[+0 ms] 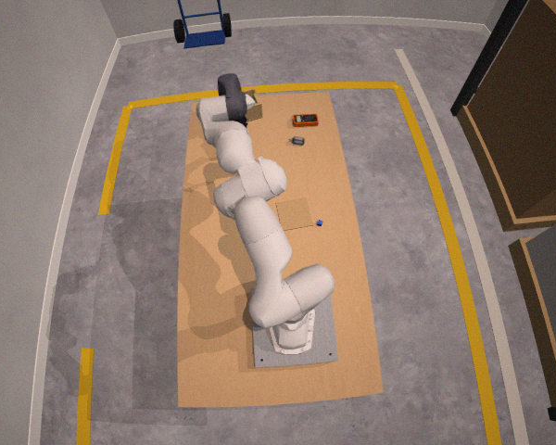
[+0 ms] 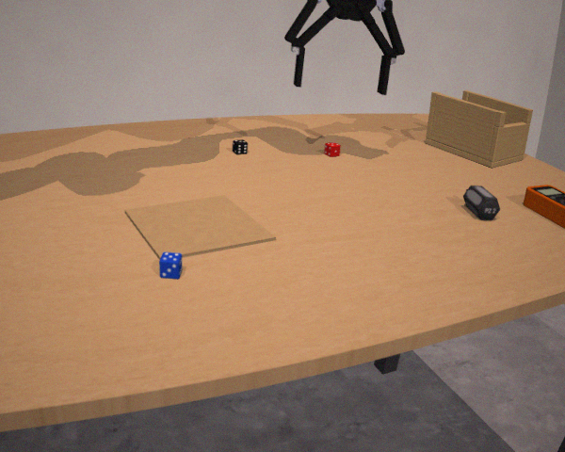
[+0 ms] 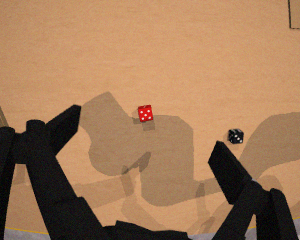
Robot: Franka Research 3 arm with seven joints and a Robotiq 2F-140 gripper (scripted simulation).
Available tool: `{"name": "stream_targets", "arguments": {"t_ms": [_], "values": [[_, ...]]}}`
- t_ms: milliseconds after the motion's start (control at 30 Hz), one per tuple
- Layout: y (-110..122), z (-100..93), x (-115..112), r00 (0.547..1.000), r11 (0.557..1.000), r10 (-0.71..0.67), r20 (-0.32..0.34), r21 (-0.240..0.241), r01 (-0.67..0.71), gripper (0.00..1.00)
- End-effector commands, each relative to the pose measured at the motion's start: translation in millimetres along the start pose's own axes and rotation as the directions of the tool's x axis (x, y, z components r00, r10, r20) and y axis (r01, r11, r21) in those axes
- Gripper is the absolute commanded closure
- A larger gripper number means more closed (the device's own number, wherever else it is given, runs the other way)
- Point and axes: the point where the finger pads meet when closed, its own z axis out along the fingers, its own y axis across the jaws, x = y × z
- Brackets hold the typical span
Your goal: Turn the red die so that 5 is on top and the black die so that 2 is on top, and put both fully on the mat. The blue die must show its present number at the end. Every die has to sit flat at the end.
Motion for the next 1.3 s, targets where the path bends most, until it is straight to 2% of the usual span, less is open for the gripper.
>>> {"name": "stream_targets", "arguments": {"t_ms": [0,400,900,967,1000,1100,1267], "values": [[-2.4,0.3,2.5,0.985,0.985,-0.172,0.003,0.012,0.172,0.0],[-2.0,3.1,2.9,0.942,0.942,-0.337,0.001,0.012,0.337,0.0],[-1.3,7.2,3.1,0.81,0.81,-0.586,-0.003,0.011,0.586,0.0],[-1.3,7.2,3.1,0.81,0.81,-0.586,-0.003,0.011,0.586,0.0],[-1.2,7.7,3.1,0.782,0.782,-0.623,-0.003,0.011,0.623,0.0],[-1.1,8.2,3.0,0.758,0.758,-0.652,-0.004,0.011,0.652,0.0],[-0.9,9.3,2.8,0.691,0.691,-0.723,-0.005,0.011,0.723,0.0]]}}
